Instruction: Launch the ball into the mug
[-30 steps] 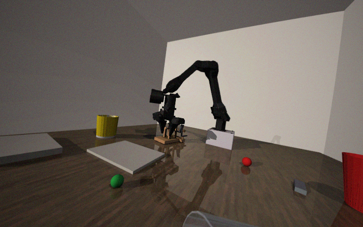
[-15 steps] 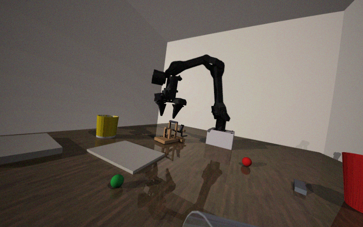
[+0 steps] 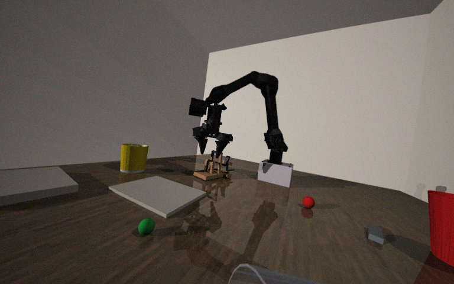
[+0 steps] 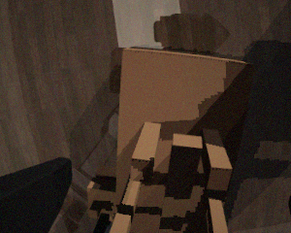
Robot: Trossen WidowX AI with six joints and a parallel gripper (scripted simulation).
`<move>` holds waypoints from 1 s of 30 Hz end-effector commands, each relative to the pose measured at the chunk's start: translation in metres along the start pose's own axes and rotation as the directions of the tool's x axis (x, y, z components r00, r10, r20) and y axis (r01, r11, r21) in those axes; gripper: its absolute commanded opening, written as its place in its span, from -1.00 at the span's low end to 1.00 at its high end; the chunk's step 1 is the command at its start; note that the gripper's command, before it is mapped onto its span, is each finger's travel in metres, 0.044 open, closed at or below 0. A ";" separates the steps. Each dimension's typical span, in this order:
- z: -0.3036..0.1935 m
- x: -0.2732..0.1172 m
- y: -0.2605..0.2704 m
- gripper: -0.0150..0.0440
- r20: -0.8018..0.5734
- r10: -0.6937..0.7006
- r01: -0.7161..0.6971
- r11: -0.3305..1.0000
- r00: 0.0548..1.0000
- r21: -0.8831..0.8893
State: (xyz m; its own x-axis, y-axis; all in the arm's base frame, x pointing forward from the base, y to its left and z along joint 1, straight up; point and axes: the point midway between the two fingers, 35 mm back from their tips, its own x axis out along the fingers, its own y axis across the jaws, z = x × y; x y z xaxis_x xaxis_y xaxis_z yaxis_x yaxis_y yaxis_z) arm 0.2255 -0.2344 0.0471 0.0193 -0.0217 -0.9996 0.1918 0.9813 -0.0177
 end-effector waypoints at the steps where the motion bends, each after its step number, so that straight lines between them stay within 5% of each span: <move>1: -0.001 0.006 0.001 1.00 -0.001 0.003 -0.003 1.000 1.000 -0.001; 30: 0.000 0.052 0.001 1.00 -0.001 0.003 -0.003 1.000 1.000 -0.001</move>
State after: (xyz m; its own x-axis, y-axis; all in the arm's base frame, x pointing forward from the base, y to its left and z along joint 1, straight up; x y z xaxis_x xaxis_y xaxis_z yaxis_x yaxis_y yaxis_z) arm 0.2286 -0.2374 0.0053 0.0289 -0.0317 -0.9991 0.1916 0.9811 -0.0256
